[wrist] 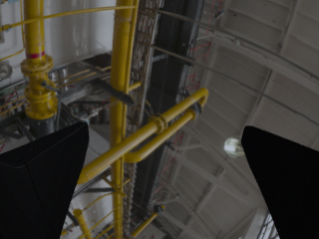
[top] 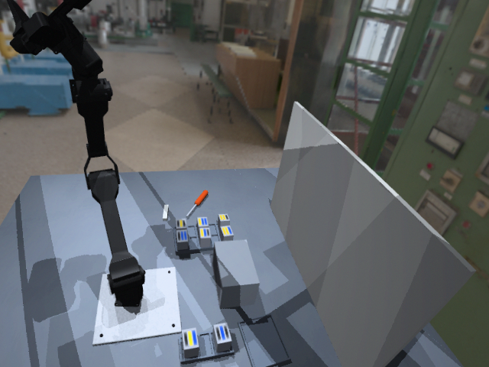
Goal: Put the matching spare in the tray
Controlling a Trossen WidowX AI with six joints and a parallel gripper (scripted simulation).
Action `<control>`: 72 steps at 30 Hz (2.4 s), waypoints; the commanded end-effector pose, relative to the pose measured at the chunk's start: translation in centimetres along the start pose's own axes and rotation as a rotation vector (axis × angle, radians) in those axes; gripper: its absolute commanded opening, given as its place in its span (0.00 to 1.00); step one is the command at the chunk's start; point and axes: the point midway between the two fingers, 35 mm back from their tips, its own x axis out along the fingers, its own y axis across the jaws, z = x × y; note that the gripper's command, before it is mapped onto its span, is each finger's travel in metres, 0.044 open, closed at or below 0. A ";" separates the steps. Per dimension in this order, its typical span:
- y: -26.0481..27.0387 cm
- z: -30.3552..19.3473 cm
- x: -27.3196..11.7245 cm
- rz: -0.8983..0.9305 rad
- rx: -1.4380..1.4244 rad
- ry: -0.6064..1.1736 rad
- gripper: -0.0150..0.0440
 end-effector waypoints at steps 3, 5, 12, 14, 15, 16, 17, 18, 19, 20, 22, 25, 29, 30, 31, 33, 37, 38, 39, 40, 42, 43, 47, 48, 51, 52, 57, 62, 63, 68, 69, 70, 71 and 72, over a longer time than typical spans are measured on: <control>0.0 0.0 0.0 0.000 0.000 0.000 1.00; 0.0 0.0 0.0 0.000 0.000 0.000 1.00; -2.2 4.7 -0.2 -0.088 -0.152 -0.108 1.00; -3.4 7.1 -0.6 -0.142 -0.229 -0.160 1.00; -3.8 7.9 -0.8 -0.161 -0.255 -0.177 1.00; -4.1 8.4 -0.9 -0.175 -0.273 -0.189 1.00; -4.4 9.2 -1.0 -0.192 -0.291 -0.204 1.00; -4.9 10.1 -1.3 -0.215 -0.316 -0.223 1.00; -5.5 11.3 -1.6 -0.246 -0.347 -0.247 1.00; -6.3 12.7 -2.0 -0.284 -0.383 -0.275 1.00; -7.8 15.5 -3.1 -0.369 -0.456 -0.328 1.00; -10.0 19.1 -5.1 -0.494 -0.549 -0.389 1.00; -13.0 23.4 -8.4 -0.683 -0.664 -0.446 1.00; -13.8 24.4 -9.4 -0.735 -0.692 -0.457 1.00; -14.5 25.3 -10.4 -0.788 -0.718 -0.465 1.00; -16.0 27.0 -12.6 -0.897 -0.767 -0.476 1.00; -18.8 29.9 -17.5 -1.122 -0.848 -0.475 1.00; -19.5 30.5 -18.8 -1.179 -0.863 -0.470 1.00; -20.1 31.0 -20.2 -1.236 -0.878 -0.462 1.00; -20.7 31.4 -21.5 -1.293 -0.891 -0.453 1.00; -22.0 32.1 -24.4 -1.410 -0.913 -0.426 1.00; -22.5 32.4 -25.8 -1.468 -0.922 -0.409 1.00; -24.5 32.8 -31.8 -1.696 -0.932 -0.330 1.00; -24.8 32.7 -33.3 -1.748 -0.925 -0.316 1.00; -25.7 32.1 -37.8 -1.904 -0.899 -0.263 1.00; -25.9 31.8 -39.3 -1.956 -0.889 -0.240 1.00; -26.9 30.2 -45.5 -2.185 -0.845 -0.069 1.00; -27.3 27.1 -52.4 -2.412 -0.732 0.150 1.00; -27.3 26.4 -53.8 -2.456 -0.706 0.205 1.00; -26.7 23.2 -58.8 -2.604 -0.587 0.457 1.00; -26.5 22.3 -59.9 -2.632 -0.554 0.532 1.00; -26.3 21.5 -61.0 -2.656 -0.522 0.602 1.00; -26.0 20.8 -61.8 -2.677 -0.493 0.665 1.00; -25.6 20.0 -62.9 -2.700 -0.455 0.744 1.00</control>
